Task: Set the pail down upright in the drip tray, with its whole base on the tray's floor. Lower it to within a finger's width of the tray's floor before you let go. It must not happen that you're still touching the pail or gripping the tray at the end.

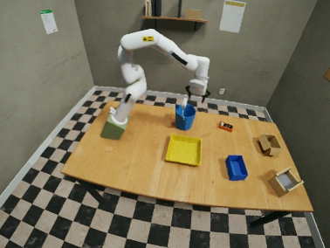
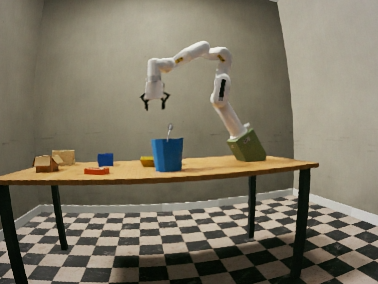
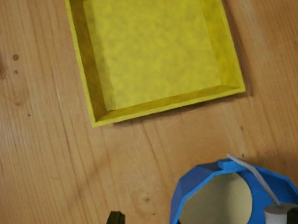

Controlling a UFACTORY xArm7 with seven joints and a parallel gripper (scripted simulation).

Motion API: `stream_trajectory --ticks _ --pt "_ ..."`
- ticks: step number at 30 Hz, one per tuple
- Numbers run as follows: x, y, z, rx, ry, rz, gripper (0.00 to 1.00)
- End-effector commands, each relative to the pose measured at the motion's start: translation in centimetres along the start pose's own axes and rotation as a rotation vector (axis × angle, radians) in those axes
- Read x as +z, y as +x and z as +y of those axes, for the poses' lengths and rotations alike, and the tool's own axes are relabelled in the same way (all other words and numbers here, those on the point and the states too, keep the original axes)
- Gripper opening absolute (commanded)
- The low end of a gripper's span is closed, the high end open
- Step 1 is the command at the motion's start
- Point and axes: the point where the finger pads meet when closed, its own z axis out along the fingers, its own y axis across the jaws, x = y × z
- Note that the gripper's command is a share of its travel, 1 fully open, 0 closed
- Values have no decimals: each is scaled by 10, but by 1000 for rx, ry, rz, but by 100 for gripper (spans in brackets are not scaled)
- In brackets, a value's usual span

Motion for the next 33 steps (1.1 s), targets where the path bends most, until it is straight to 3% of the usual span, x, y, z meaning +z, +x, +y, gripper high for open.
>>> stream_trajectory --ticks 1,18,21,29,33 --pt "-2 -1 -1 0 4 -2 100" --pt "-1 -2 0 -2 4 -3 100" --pt "7 -29 32 -59 1 -24 100" --pt "21 -65 89 -151 0 -53 100" --pt "23 -69 97 -162 1 -56 100"
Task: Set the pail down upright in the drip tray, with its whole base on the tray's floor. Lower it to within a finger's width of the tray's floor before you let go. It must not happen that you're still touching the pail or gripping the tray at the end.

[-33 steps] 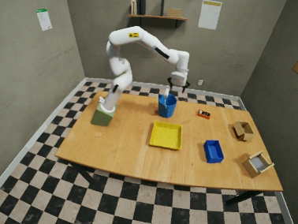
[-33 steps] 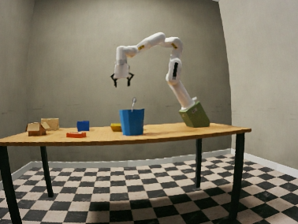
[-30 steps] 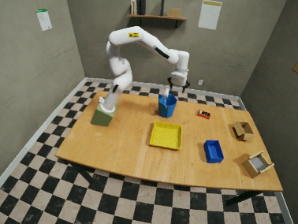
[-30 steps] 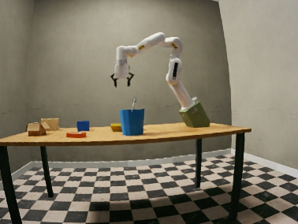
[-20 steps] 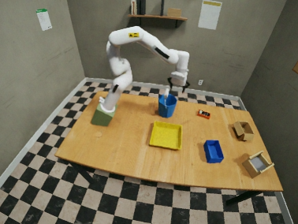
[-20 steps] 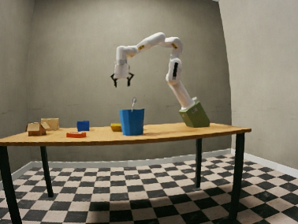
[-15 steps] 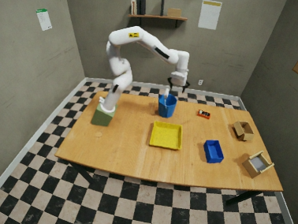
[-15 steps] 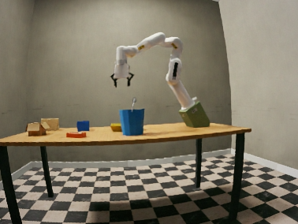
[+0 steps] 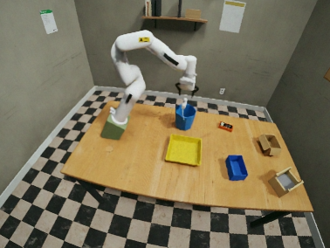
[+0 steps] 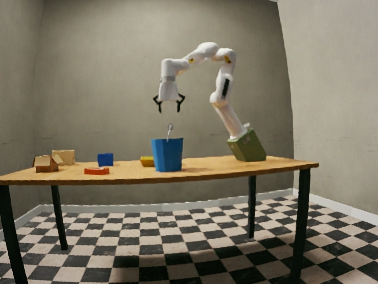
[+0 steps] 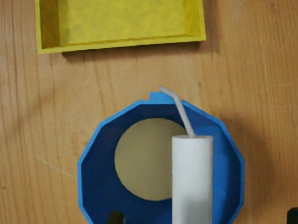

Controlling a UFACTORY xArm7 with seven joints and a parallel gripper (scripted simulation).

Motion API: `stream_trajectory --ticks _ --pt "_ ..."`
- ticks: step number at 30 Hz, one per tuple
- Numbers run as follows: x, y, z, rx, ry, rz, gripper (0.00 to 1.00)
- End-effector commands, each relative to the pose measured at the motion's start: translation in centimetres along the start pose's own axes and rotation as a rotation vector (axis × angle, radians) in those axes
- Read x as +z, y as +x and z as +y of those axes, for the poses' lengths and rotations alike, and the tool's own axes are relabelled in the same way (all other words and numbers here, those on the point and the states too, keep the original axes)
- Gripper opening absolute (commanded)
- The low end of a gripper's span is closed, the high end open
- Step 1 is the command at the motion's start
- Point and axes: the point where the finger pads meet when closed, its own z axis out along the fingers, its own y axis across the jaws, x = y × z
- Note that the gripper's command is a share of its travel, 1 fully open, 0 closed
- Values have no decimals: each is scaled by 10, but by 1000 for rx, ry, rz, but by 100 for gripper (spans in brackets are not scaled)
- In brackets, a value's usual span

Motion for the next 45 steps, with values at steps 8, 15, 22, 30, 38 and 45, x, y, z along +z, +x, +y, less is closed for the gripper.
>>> stream_trajectory --ticks 8,15,22,30,38,45 --pt "0 -7 5 -8 7 -8 100" --pt "0 -7 5 -8 6 -8 100" --pt "3 -7 5 -9 4 -9 100" --pt "13 -7 5 -10 2 -10 100" --pt "25 -7 5 -10 2 -10 100" --pt "42 -7 4 -10 2 -10 100"
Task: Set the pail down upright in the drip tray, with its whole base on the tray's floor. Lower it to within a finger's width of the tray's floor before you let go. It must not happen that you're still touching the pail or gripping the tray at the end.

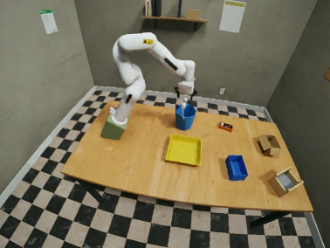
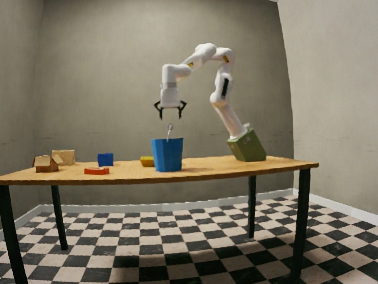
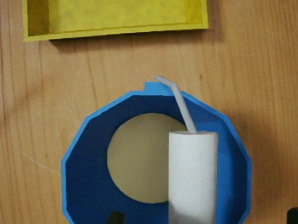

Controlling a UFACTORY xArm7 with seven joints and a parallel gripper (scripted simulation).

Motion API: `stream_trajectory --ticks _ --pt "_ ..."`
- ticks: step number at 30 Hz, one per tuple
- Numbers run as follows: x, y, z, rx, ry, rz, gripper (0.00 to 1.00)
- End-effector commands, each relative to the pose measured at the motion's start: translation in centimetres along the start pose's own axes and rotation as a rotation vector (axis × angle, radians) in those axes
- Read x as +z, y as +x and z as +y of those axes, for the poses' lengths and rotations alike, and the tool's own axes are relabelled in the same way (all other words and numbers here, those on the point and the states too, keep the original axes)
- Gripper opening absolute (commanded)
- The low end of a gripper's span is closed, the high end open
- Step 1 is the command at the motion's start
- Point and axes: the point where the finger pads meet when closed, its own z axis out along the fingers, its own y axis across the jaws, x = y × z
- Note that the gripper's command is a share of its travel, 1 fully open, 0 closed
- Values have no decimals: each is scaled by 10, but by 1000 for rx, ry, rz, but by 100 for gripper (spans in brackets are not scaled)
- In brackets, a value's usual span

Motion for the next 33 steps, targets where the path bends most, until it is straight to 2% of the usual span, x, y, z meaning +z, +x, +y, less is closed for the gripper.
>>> stream_trajectory --ticks 1,19,33 --pt "9 -1 -2 0 4 -2 100" --pt "40 -1 -2 0 4 -2 100" --pt "46 -1 -2 0 4 -2 100"
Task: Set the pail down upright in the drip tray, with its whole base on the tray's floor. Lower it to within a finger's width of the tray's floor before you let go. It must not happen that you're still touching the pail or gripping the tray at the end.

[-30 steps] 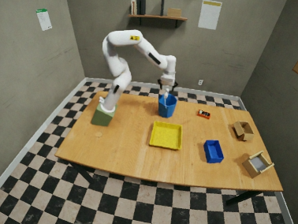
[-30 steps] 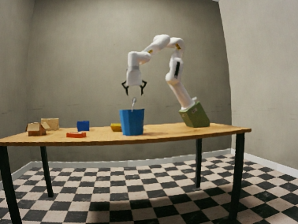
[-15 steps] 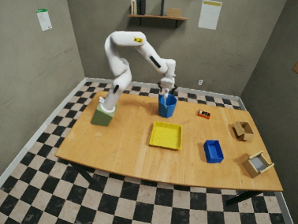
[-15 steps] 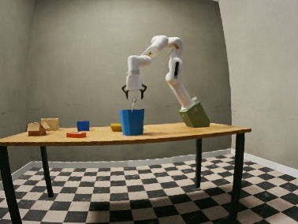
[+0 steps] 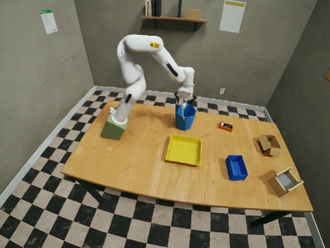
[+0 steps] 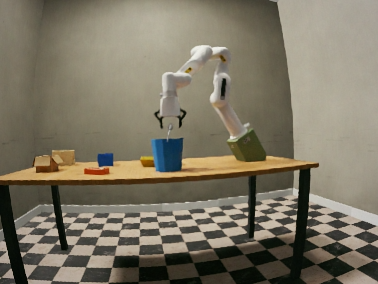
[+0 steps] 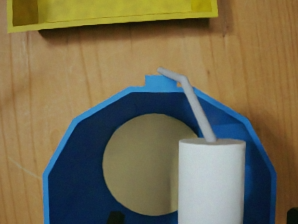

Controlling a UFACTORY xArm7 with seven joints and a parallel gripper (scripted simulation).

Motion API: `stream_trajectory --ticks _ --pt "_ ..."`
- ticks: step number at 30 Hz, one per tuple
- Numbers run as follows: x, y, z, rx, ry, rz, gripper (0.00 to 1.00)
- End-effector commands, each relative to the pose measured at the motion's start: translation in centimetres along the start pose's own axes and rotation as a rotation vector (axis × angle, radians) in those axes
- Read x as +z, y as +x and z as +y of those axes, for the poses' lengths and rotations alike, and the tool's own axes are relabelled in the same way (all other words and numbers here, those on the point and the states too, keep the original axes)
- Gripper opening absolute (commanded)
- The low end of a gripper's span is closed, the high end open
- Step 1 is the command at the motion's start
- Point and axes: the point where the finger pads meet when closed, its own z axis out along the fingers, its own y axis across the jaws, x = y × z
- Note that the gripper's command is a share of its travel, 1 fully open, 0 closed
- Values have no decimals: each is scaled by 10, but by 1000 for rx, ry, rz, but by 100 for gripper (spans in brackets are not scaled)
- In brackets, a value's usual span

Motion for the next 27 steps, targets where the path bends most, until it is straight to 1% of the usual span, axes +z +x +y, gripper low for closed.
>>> stream_trajectory --ticks 1,12,13,27 --pt "-1 -1 -1 0 3 -2 100" --pt "-1 -1 -1 0 3 -2 100" --pt "-1 -1 -1 0 3 -2 0" --pt "-1 -1 -1 0 3 -2 0"
